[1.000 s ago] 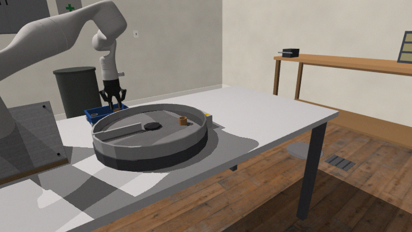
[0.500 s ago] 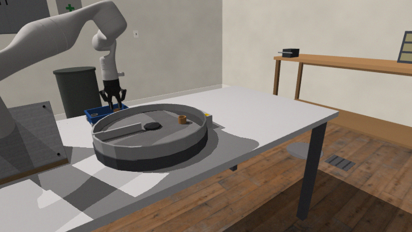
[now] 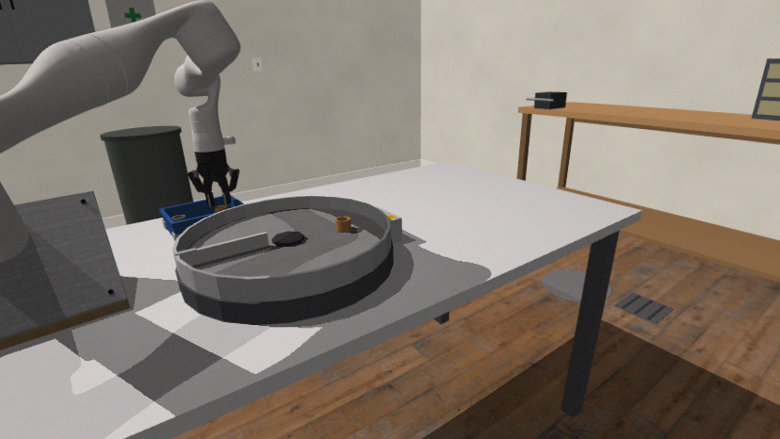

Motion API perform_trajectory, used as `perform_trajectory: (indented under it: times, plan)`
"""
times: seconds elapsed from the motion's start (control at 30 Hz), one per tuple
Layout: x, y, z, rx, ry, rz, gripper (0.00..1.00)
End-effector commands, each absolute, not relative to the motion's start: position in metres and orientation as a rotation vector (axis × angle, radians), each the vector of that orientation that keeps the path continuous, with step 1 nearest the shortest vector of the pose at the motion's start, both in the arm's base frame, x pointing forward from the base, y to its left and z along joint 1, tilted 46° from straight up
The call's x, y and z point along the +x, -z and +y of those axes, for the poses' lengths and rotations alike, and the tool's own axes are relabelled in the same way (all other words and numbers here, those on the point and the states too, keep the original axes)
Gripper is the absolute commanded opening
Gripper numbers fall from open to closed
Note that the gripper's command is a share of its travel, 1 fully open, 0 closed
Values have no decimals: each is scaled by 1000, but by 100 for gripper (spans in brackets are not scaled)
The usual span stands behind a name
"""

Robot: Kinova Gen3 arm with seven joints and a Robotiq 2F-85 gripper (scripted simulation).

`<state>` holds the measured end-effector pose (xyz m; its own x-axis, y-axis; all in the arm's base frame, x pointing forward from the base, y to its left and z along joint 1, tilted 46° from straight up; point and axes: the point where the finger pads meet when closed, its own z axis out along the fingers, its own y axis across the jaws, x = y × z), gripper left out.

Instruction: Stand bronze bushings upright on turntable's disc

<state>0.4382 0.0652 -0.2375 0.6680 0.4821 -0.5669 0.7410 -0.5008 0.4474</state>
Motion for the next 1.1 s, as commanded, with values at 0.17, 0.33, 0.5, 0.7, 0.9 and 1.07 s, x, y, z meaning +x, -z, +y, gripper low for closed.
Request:
perform_trajectory:
  times: [0.17, 0.33, 0.5, 0.7, 0.9, 1.07]
  plan:
    - [439, 239, 64, 2197, 485, 940, 39]
    - [438, 243, 60, 2197, 485, 940, 39]
    - [438, 248, 55, 2197, 485, 940, 39]
    - [438, 251, 52, 2197, 485, 940, 39]
    - [438, 251, 52, 2197, 485, 940, 39]
    - [438, 251, 52, 2197, 485, 940, 39]
